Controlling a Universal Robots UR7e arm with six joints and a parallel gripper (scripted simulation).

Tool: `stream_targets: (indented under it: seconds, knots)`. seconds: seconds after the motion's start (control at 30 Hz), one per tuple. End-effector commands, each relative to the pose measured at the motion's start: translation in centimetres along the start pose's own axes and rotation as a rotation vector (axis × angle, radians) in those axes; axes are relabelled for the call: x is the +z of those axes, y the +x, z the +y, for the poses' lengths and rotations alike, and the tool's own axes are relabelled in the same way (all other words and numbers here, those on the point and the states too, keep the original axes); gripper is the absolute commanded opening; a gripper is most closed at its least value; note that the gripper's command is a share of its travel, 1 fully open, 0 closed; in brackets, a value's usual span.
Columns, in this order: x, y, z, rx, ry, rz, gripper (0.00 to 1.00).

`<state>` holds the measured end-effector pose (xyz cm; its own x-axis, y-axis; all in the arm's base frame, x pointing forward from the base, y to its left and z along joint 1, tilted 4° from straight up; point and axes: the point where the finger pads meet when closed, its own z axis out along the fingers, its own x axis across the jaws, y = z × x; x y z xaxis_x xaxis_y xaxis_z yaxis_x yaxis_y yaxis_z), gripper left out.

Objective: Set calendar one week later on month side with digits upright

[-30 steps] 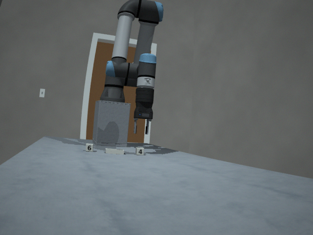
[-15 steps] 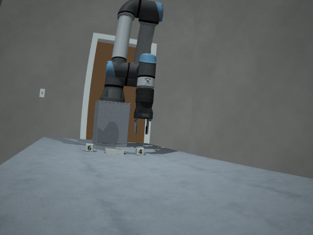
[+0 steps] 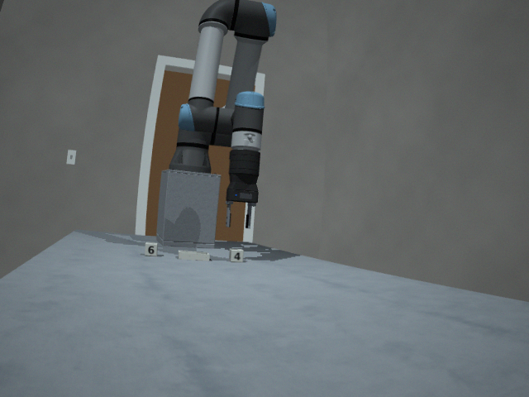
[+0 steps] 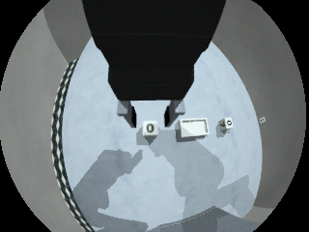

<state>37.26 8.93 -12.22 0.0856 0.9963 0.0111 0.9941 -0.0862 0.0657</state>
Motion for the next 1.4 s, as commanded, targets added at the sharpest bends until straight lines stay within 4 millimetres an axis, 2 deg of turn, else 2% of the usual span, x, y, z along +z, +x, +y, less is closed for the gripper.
stream_targets:
  seconds: [0.0,1.0,1.37]
  knots:
    - [0.4,0.0,0.0,0.000,-0.001,0.000,0.90]
    - [4.1,0.0,0.1,0.000,-0.001,0.000,0.90]
    - [4.7,0.0,0.1,0.000,-0.001,0.000,0.90]
